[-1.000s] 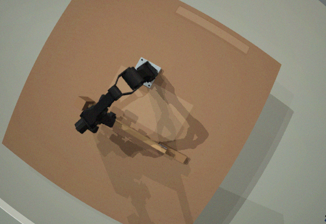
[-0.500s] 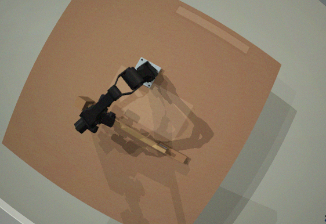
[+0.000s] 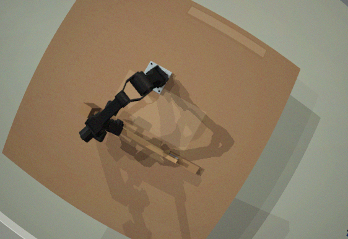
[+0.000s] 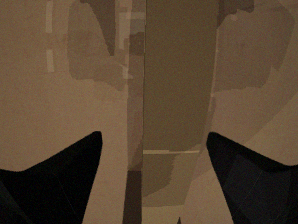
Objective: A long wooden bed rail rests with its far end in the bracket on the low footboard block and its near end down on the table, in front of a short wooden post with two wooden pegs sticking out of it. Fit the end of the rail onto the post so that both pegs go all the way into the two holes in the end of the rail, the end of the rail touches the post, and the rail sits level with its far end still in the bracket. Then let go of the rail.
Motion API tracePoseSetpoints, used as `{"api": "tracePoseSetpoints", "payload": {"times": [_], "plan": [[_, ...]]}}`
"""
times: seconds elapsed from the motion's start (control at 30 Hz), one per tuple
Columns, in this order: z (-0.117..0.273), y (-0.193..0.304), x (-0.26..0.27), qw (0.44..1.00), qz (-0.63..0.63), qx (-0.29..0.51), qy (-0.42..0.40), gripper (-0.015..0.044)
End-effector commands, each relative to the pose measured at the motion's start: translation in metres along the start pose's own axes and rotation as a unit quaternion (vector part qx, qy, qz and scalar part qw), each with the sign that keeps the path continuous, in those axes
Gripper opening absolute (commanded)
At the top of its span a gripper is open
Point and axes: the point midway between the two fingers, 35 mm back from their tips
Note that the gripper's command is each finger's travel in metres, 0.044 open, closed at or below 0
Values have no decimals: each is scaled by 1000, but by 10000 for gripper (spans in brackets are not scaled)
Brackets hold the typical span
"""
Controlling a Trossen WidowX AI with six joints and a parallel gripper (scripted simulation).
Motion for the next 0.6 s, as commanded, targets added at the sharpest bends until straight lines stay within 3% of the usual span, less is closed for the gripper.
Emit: {"api": "tracePoseSetpoints", "payload": {"times": [0.0,0.57], "plan": [[0,0,0,1000,0,0,1,440],[30,-30,-5,1000,1,3,4,440]]}}
Point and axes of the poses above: the point midway between the two fingers, 35 mm back from their tips, its own z axis back along the fingers, its own x axis across the jaws, y = z × x, and after that the axes turned 9 degrees about z, right-handed
